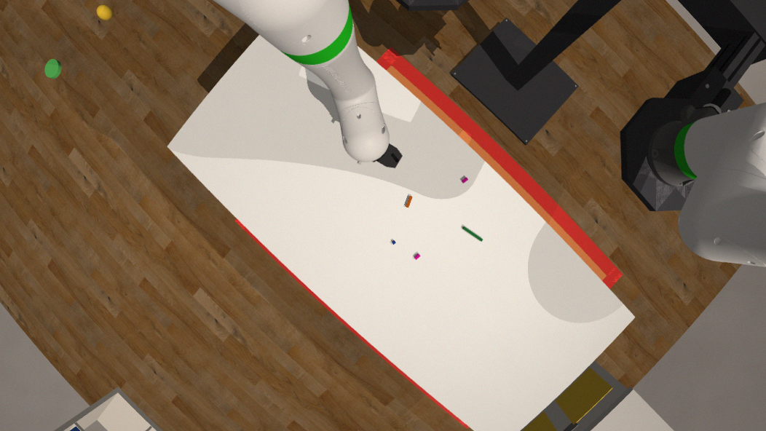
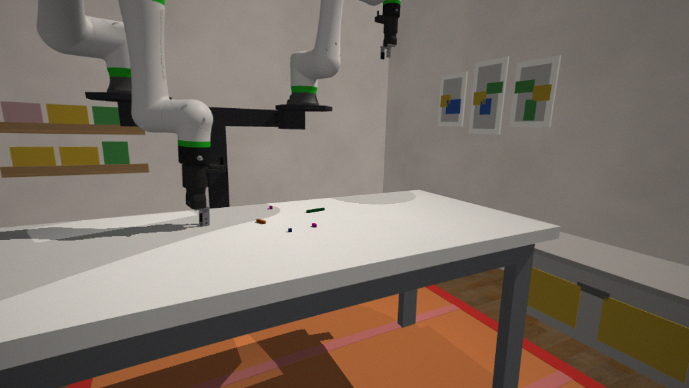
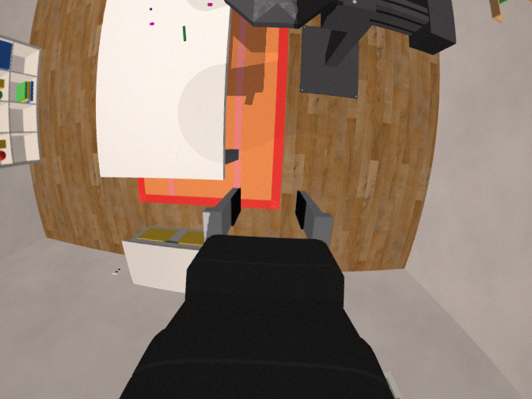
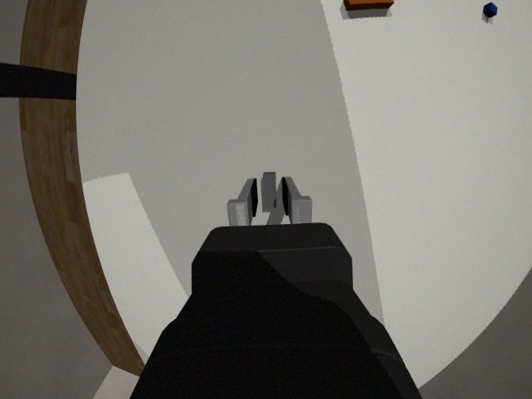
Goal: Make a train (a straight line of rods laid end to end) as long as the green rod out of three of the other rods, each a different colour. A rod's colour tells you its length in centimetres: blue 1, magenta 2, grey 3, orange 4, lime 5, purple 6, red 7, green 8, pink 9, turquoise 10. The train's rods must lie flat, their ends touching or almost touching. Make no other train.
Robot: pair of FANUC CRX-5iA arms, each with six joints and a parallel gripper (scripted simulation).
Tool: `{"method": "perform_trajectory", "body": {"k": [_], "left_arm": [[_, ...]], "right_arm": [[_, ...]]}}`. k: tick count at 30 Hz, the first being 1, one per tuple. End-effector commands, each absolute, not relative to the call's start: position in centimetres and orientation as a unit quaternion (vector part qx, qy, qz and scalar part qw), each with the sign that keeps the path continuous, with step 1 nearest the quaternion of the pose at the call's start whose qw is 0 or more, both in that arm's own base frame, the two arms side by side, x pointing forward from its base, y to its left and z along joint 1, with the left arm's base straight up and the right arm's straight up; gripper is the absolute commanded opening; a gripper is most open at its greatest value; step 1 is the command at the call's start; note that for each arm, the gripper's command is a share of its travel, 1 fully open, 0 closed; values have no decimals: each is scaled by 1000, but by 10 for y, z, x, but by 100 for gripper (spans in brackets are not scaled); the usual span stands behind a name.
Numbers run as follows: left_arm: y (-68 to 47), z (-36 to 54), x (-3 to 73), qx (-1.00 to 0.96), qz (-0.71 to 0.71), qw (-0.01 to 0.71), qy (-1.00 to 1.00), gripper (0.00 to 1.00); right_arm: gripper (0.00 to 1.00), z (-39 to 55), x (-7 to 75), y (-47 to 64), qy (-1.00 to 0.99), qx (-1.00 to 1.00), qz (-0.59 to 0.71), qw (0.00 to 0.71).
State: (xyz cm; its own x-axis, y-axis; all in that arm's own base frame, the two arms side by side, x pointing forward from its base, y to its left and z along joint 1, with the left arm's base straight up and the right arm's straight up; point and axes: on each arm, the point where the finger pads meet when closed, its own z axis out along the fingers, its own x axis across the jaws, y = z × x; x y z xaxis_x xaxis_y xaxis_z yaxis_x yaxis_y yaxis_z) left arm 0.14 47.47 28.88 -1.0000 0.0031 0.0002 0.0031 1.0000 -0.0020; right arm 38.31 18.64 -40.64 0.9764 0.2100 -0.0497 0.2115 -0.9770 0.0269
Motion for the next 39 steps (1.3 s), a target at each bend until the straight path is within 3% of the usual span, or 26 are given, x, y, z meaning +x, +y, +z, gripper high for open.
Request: {"method": "perform_trajectory", "body": {"k": [1,25,26,39], "left_arm": [[475,290,2,-2,0,0,-1000,100],[475,290,2,-2,0,0,-1000,100],[475,290,2,-2,0,0,-1000,100],[475,290,2,-2,0,0,-1000,100]], "right_arm": [[54,-406,383,187,101,995,0,0],[54,-406,383,187,101,995,0,0],[24,-406,383,187,101,995,0,0],[24,-406,383,187,101,995,0,0]]}}
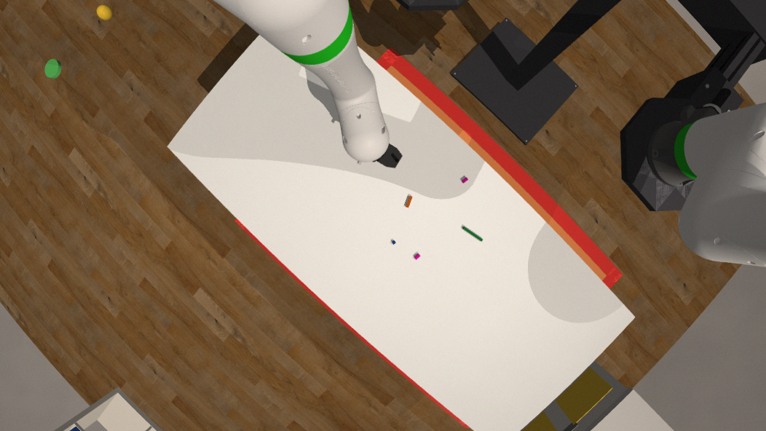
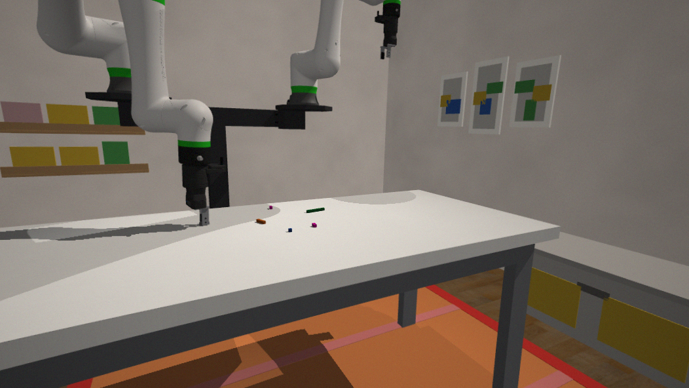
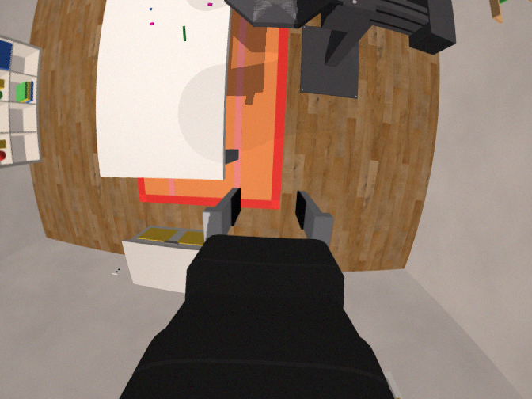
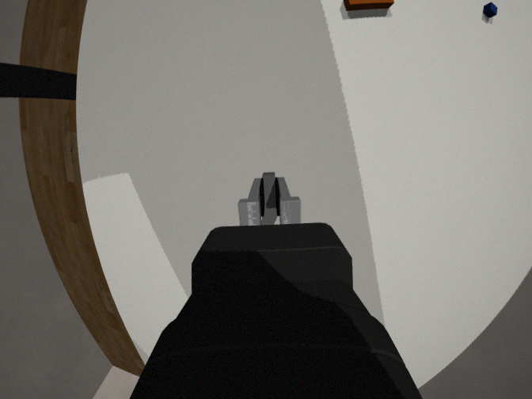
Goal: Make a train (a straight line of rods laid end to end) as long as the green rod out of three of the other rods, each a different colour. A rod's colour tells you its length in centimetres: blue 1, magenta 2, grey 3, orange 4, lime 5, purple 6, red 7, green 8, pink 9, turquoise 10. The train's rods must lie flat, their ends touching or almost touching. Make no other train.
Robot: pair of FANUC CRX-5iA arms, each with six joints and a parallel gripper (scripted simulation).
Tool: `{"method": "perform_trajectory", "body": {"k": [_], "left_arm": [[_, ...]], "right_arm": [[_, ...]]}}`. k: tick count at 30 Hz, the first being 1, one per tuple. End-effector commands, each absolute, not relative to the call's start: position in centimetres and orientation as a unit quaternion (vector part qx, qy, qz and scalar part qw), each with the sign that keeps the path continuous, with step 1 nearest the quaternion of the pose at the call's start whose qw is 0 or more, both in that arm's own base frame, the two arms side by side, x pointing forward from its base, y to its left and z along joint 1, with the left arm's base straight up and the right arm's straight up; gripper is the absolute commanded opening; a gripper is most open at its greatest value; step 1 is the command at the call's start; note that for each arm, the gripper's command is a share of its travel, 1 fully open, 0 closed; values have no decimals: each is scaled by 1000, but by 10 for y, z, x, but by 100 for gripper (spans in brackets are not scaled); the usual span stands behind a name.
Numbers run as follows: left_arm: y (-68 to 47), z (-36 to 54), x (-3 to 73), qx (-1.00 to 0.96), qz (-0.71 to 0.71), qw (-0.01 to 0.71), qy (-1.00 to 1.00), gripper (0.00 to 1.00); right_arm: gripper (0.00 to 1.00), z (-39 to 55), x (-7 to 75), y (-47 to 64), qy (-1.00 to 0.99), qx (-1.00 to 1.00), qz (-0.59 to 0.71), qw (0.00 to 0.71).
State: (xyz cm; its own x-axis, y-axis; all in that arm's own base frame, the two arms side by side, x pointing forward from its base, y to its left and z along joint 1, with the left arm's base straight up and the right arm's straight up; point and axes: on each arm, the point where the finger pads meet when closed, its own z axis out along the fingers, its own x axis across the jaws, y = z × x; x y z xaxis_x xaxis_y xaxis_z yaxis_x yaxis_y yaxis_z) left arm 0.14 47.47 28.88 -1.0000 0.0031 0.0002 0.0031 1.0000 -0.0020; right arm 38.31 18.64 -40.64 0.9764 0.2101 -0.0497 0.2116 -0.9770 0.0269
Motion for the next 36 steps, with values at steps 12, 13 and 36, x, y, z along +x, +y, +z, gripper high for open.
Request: {"method": "perform_trajectory", "body": {"k": [12,13,36], "left_arm": [[475,290,2,-2,0,0,-1000,100],[475,290,2,-2,0,0,-1000,100],[475,290,2,-2,0,0,-1000,100]], "right_arm": [[24,-406,383,187,101,995,0,0],[24,-406,383,187,101,995,0,0],[24,-340,383,187,101,995,0,0]]}}
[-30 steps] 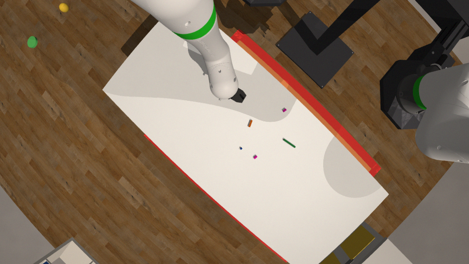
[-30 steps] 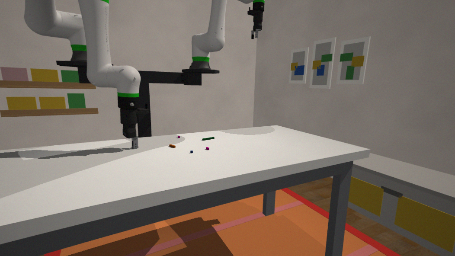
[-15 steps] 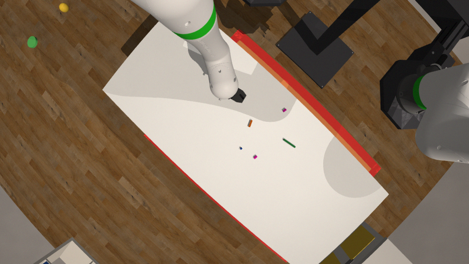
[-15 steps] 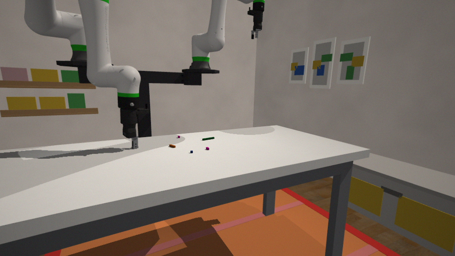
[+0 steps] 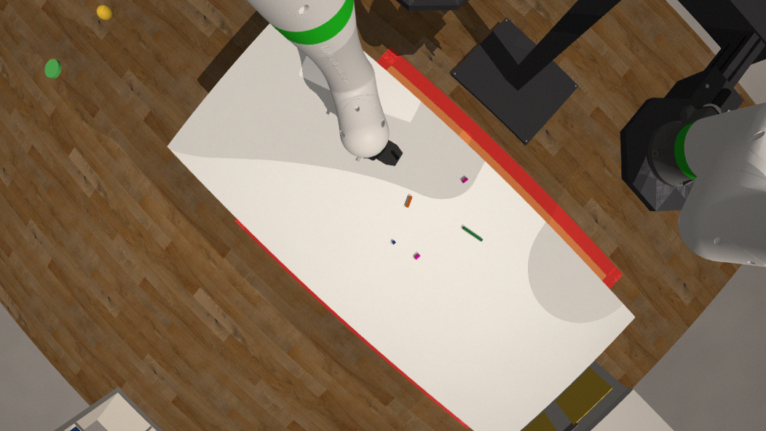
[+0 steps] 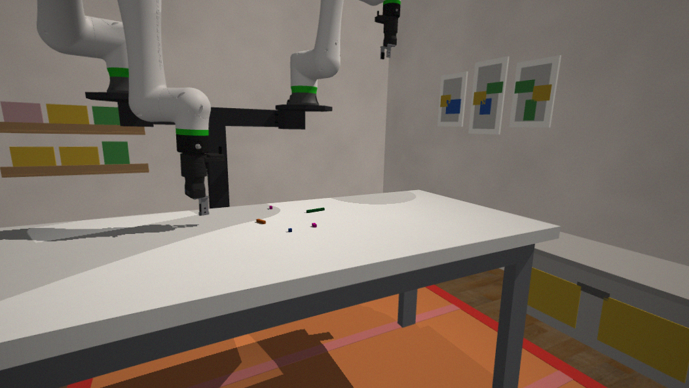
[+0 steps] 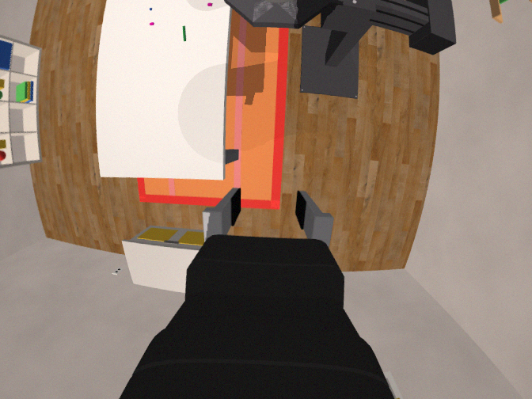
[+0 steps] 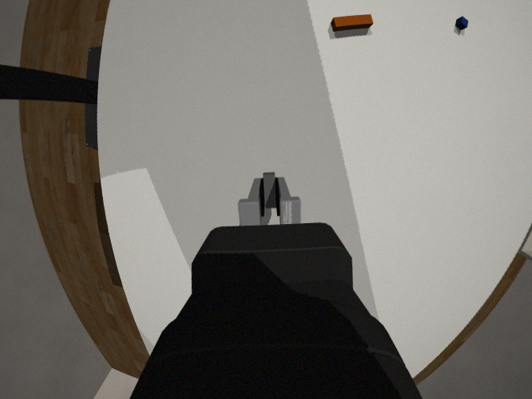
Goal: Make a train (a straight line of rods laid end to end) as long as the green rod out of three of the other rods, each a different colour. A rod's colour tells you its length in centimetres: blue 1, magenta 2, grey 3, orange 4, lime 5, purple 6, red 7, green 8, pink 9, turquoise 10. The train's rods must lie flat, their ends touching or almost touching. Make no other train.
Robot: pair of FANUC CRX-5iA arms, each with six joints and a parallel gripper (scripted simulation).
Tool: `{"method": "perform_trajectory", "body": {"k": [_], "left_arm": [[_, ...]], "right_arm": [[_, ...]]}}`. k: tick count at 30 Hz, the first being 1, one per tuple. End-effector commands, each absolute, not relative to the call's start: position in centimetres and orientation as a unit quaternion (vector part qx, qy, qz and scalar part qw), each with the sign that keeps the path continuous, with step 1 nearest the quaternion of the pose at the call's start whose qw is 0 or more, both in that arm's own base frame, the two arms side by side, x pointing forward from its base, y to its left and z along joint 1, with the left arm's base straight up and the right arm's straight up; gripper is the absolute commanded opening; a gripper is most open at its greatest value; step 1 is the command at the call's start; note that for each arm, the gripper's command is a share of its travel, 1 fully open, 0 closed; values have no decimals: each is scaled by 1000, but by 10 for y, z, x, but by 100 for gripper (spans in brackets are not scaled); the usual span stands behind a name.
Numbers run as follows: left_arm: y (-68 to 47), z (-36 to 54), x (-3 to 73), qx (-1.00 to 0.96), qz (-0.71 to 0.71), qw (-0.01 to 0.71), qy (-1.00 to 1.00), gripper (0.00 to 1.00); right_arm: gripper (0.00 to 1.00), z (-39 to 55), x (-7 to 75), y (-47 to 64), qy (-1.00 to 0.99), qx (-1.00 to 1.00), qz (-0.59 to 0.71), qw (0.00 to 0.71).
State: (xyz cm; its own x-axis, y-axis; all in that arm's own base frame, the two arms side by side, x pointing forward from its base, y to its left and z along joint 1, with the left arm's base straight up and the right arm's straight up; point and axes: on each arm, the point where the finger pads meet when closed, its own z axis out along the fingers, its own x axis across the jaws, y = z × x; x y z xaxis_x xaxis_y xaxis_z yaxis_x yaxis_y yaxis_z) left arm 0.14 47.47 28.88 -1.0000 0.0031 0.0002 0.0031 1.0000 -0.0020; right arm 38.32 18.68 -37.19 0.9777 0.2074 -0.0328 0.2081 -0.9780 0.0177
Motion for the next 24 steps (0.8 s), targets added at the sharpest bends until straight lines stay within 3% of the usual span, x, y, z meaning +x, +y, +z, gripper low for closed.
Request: {"method": "perform_trajectory", "body": {"k": [1,24], "left_arm": [[475,290,2,-2,0,0,-1000,100],[475,290,2,-2,0,0,-1000,100]], "right_arm": [[24,-333,383,187,101,995,0,0],[24,-306,391,196,126,992,1,0]]}}
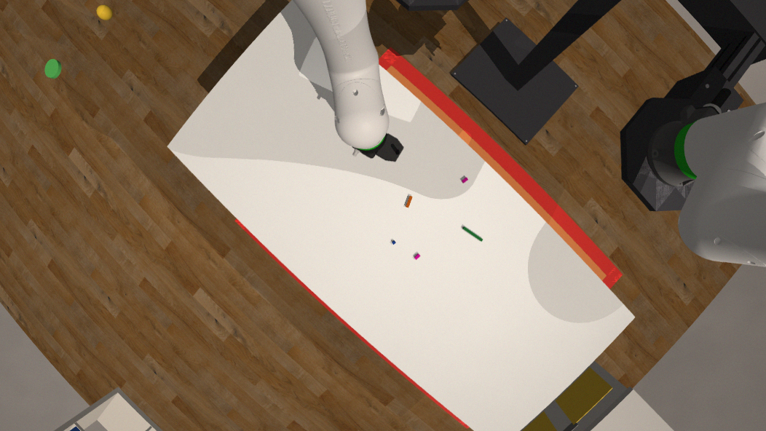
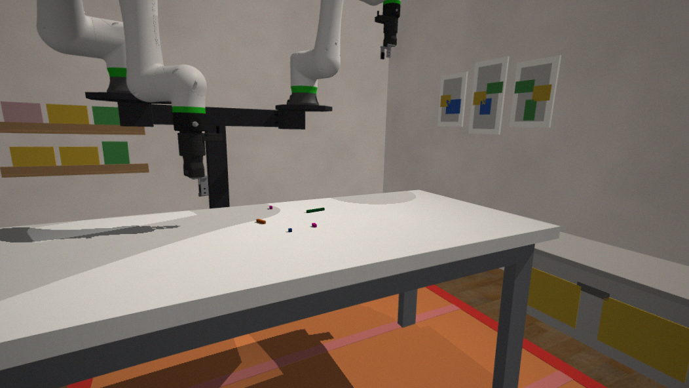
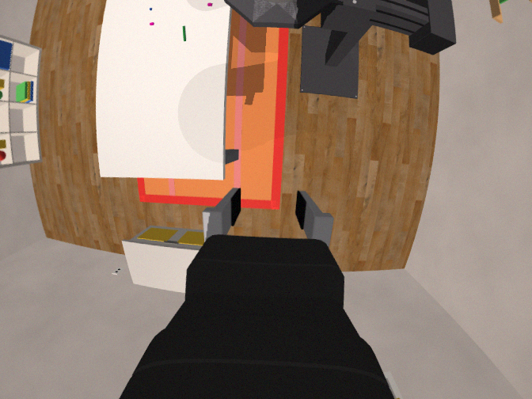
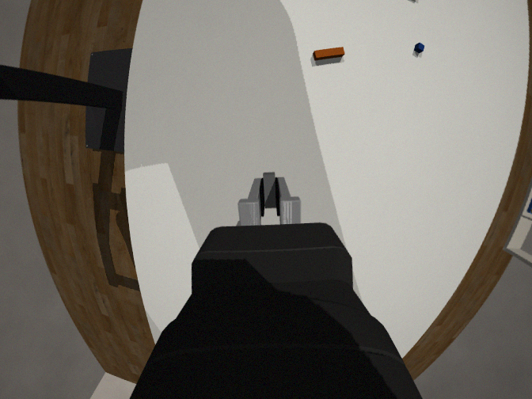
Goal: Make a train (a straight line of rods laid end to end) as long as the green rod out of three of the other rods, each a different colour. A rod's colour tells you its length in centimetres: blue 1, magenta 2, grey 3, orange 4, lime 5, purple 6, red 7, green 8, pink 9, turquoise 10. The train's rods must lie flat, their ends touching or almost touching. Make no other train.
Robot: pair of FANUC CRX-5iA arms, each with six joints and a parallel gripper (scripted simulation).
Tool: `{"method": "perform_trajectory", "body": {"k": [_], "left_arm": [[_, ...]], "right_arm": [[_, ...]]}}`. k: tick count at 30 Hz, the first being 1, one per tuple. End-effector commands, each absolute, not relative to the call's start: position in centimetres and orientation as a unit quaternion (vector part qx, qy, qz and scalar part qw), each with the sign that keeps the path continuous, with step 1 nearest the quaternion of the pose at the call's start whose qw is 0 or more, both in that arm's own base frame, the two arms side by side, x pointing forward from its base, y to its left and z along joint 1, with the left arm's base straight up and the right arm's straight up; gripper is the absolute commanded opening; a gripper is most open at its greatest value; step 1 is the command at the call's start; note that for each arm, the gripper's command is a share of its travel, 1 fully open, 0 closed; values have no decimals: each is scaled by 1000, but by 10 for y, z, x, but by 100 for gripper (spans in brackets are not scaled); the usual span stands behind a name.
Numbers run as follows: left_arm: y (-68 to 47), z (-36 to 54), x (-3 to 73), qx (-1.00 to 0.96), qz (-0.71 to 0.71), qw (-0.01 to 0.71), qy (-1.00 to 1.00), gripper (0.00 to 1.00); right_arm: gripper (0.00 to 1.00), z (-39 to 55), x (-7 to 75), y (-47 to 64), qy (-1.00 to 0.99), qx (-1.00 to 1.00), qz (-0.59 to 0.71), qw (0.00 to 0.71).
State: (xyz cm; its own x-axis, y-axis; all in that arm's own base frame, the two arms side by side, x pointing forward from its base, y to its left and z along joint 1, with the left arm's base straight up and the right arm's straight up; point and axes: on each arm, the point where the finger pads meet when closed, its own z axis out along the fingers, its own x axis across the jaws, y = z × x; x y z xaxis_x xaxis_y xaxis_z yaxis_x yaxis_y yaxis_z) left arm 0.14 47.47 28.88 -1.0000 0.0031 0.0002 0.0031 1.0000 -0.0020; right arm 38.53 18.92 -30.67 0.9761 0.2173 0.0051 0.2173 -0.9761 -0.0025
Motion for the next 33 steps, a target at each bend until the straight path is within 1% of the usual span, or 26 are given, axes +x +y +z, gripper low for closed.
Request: {"method": "perform_trajectory", "body": {"k": [1,3,17,25,33], "left_arm": [[475,290,2,-2,0,0,-1000,100],[475,290,2,-2,0,0,-1000,100],[475,290,2,-2,0,0,-1000,100],[475,290,2,-2,0,0,-1000,100],[475,290,2,-2,0,0,-1000,100]], "right_arm": [[24,-306,398,203,-146,-989,-1,0],[24,-305,416,224,-201,-980,-1,-1],[24,-305,477,290,-369,-929,-1,0],[24,-305,495,309,-416,-909,-1,0],[24,-305,496,310,-419,-908,-1,0]]}}
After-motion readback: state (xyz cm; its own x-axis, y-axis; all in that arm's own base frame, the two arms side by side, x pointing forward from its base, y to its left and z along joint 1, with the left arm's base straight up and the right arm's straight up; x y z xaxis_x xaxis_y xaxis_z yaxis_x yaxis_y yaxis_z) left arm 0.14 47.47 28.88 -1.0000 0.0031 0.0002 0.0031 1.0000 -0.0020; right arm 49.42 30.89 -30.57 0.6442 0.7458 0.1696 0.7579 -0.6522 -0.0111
